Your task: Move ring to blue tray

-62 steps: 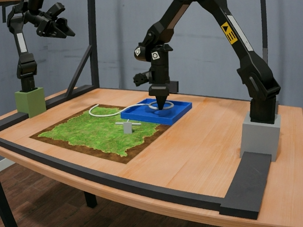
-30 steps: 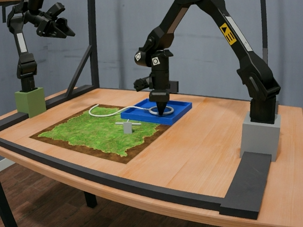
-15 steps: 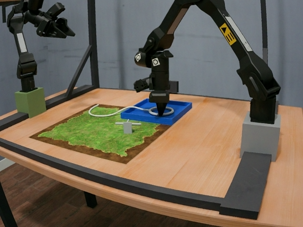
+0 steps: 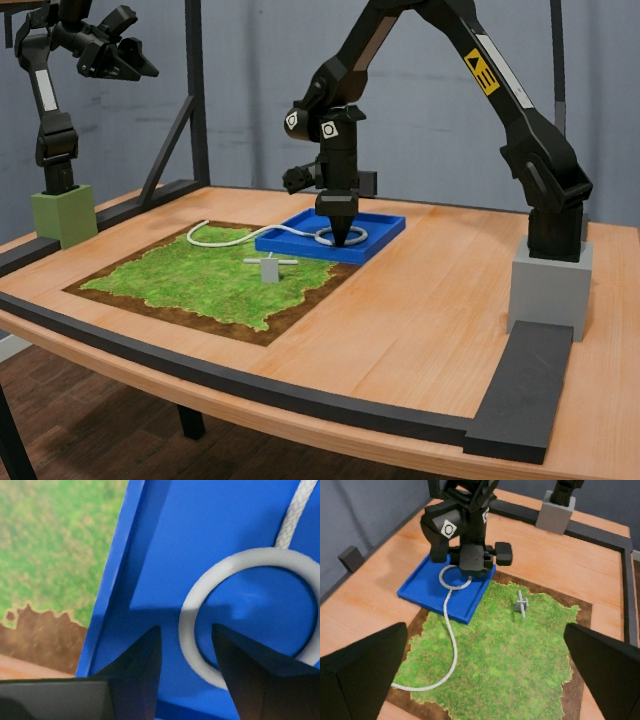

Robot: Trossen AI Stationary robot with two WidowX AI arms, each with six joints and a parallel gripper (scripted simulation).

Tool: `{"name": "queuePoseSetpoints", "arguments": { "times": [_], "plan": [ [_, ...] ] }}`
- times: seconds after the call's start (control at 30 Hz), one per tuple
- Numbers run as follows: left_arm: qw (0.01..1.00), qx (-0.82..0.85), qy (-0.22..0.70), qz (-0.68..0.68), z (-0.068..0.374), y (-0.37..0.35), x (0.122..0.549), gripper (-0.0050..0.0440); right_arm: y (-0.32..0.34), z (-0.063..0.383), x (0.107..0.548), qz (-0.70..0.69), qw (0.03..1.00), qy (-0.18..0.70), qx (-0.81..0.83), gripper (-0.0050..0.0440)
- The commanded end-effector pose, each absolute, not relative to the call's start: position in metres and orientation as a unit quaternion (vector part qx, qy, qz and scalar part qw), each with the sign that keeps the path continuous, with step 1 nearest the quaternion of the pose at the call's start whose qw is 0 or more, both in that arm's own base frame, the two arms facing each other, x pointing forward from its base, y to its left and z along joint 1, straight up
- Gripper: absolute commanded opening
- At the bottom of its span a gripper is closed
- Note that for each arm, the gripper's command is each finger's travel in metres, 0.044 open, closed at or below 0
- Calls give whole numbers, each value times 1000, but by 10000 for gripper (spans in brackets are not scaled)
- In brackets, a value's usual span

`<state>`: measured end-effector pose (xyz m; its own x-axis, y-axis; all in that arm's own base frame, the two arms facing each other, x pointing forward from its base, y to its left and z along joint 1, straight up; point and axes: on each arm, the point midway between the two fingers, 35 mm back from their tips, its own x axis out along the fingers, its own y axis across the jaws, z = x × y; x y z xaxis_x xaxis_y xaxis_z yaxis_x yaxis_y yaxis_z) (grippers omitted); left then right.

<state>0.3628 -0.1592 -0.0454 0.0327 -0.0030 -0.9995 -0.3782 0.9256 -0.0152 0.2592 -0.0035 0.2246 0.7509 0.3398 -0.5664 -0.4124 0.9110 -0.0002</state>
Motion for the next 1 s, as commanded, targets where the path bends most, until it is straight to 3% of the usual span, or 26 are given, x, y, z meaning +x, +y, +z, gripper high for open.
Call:
{"name": "queuePoseSetpoints", "arguments": {
  "times": [0.0, 0.13, 0.33, 0.43, 0.5, 0.57, 0.7, 0.97],
  "plan": [
    [720, -151, 666, 123, -24, -164, 373, 145, -4, 230, 260, 200, 936, 283, -67, 440],
    [720, -151, 666, 122, -15, -164, 373, 145, -4, 230, 260, 200, 936, 283, -67, 440],
    [720, -151, 666, 122, 19, -164, 370, 289, -4, 230, 260, 200, 936, 283, -67, 440],
    [720, -151, 666, 122, 42, -163, 368, 300, -4, 230, 260, 200, 936, 283, -67, 440],
    [721, -151, 666, 121, 43, -164, 368, 348, -4, 230, 260, 200, 936, 283, -67, 440],
    [721, -151, 666, 121, 43, -164, 368, 348, -4, 230, 260, 200, 936, 283, -67, 440],
    [733, -116, 664, 91, 41, -166, 361, 440, -4, 230, 260, 200, 936, 283, -67, 440],
    [788, 24, 610, -73, 59, -182, 354, 440, -4, 230, 260, 200, 936, 283, -67, 440]
  ]
}}
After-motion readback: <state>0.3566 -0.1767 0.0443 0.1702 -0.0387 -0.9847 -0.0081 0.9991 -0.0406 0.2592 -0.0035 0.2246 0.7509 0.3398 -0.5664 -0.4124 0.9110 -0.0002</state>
